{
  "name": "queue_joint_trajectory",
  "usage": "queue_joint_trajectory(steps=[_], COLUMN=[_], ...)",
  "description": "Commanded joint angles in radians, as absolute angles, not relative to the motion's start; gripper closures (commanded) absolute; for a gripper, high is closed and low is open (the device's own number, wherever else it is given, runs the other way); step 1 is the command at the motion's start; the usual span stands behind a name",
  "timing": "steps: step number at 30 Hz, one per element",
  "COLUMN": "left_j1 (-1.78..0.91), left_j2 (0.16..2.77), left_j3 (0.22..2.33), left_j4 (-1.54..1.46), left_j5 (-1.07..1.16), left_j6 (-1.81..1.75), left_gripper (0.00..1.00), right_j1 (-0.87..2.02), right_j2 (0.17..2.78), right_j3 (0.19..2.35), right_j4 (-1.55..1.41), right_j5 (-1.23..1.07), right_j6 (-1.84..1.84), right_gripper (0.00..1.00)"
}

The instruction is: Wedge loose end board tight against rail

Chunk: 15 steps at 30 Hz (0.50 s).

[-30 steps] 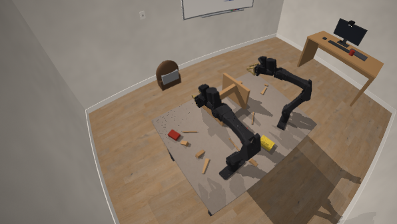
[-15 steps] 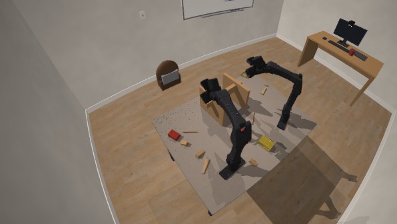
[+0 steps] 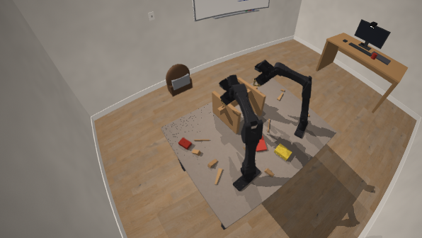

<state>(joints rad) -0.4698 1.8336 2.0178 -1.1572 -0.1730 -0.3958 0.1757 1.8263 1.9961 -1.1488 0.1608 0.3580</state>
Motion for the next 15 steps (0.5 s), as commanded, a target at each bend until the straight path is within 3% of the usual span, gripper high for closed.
queue_joint_trajectory(steps=[1, 15], left_j1=[-0.492, -0.570], left_j2=[1.861, 2.007], left_j3=[2.098, 2.301], left_j4=[-1.282, -1.469], left_j5=[-0.198, -0.231], left_j6=[-0.433, -0.496], left_gripper=[0.47, 0.47], right_j1=[0.190, 0.220], right_j2=[1.847, 1.973], right_j3=[2.080, 2.279], right_j4=[-1.256, -1.438], right_j5=[0.184, 0.213], right_j6=[0.396, 0.450], right_gripper=[0.48, 0.48])
